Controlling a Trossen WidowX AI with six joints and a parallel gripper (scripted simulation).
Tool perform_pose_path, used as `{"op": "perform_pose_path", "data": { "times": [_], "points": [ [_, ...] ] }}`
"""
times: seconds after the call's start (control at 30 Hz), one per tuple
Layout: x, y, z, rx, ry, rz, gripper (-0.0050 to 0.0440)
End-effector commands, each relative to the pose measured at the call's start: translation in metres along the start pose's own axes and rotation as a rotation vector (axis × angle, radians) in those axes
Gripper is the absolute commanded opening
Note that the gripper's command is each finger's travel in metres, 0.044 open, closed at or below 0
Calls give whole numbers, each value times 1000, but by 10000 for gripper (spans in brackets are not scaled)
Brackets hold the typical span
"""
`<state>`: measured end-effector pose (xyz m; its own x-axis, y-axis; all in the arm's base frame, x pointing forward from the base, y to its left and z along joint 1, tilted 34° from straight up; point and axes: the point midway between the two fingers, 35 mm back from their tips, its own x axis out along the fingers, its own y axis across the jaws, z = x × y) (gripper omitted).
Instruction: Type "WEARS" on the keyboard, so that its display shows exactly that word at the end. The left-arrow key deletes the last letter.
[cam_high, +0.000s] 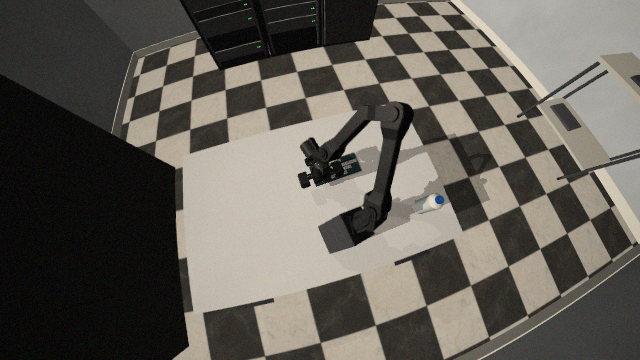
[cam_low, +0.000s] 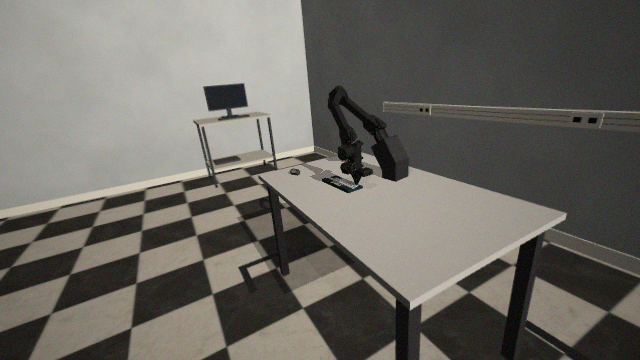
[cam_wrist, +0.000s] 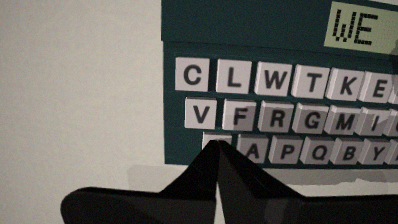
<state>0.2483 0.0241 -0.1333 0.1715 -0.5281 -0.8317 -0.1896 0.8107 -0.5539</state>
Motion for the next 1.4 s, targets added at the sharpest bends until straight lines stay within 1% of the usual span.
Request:
{"op": "perform_pose_path", "data": {
  "times": [0.0,0.4,0.87,0.9,1.2,1.27,1.33,1.37],
  "points": [
    [2,-1,-1,-2,0,-3,-50],
    [-1,-1,3,7,-12,2,-50],
    [3,-1,-1,-1,0,-2,-50],
    [1,-2,2,7,-7,-1,-50],
    [0,-1,3,7,-12,1,-50],
    [-8,-1,6,13,-21,4,-50],
    [-8,-1,6,13,-21,4,-50],
    [-14,0,8,15,-24,7,-50]
  ]
}}
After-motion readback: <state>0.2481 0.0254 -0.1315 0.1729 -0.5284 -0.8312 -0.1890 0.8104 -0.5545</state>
